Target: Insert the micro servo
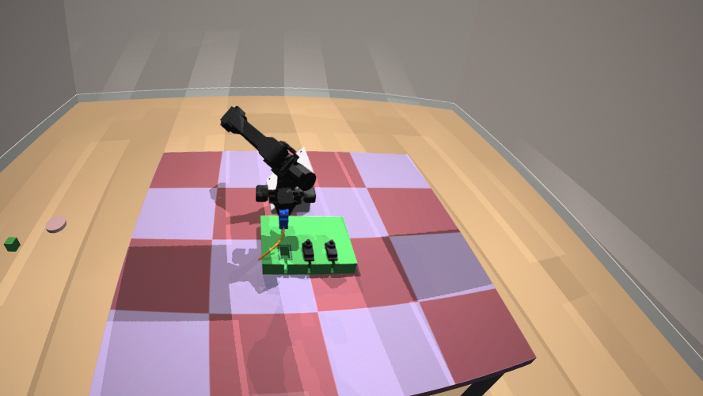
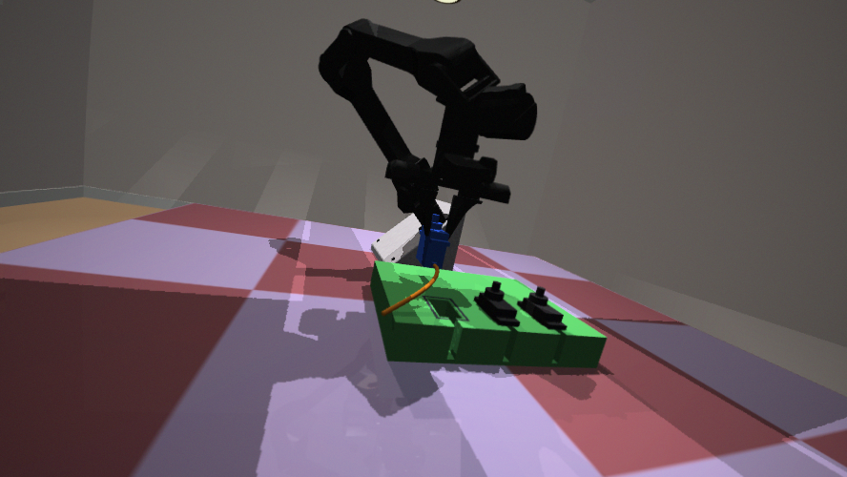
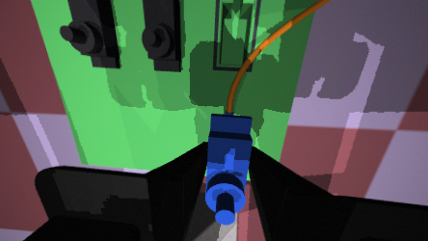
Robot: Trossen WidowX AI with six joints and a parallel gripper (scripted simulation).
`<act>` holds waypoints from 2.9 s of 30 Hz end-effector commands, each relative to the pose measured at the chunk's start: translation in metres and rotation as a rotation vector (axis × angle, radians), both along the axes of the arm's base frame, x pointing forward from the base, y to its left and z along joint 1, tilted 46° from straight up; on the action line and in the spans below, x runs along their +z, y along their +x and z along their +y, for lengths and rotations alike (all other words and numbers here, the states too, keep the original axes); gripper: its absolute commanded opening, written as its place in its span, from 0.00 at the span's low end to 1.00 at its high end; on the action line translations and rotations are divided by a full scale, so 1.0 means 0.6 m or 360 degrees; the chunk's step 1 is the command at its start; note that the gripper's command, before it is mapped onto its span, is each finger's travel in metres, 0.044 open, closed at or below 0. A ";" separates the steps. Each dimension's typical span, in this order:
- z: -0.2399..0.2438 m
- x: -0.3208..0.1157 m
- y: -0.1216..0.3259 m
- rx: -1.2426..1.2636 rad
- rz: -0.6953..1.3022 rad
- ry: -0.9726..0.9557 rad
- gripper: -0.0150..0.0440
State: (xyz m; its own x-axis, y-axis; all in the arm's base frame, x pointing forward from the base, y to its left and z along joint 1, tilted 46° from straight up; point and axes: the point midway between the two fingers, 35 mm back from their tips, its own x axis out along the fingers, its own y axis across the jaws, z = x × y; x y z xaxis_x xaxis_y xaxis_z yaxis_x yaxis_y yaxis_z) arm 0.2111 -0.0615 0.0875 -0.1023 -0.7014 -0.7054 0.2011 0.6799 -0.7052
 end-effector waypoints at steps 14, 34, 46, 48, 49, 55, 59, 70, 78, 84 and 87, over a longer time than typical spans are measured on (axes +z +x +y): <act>-0.020 0.010 0.100 0.0017 -0.0002 -0.0004 0.25; -0.040 0.014 0.177 0.0017 -0.0006 -0.0006 0.25; -0.060 -0.006 0.174 0.0017 -0.0006 -0.0007 0.25; -0.061 -0.006 0.174 0.0017 -0.0006 -0.0007 0.25; -0.061 -0.006 0.174 0.0017 -0.0006 -0.0007 0.25; -0.061 -0.006 0.174 0.0017 -0.0006 -0.0007 0.25; -0.062 -0.008 0.173 0.0017 -0.0006 -0.0007 0.25; -0.075 -0.020 0.172 0.0017 -0.0006 -0.0008 0.25; -0.083 -0.028 0.171 0.0017 -0.0006 -0.0008 0.25; -0.090 -0.035 0.170 0.0017 -0.0006 -0.0008 0.25; -0.094 -0.039 0.169 0.0017 -0.0006 -0.0009 0.25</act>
State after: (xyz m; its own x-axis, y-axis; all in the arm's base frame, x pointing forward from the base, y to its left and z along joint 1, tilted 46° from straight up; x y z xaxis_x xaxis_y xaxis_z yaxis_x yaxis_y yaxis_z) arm 0.3129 -0.1163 0.0665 -0.0953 -0.7019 -0.7058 0.2050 0.6800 -0.7039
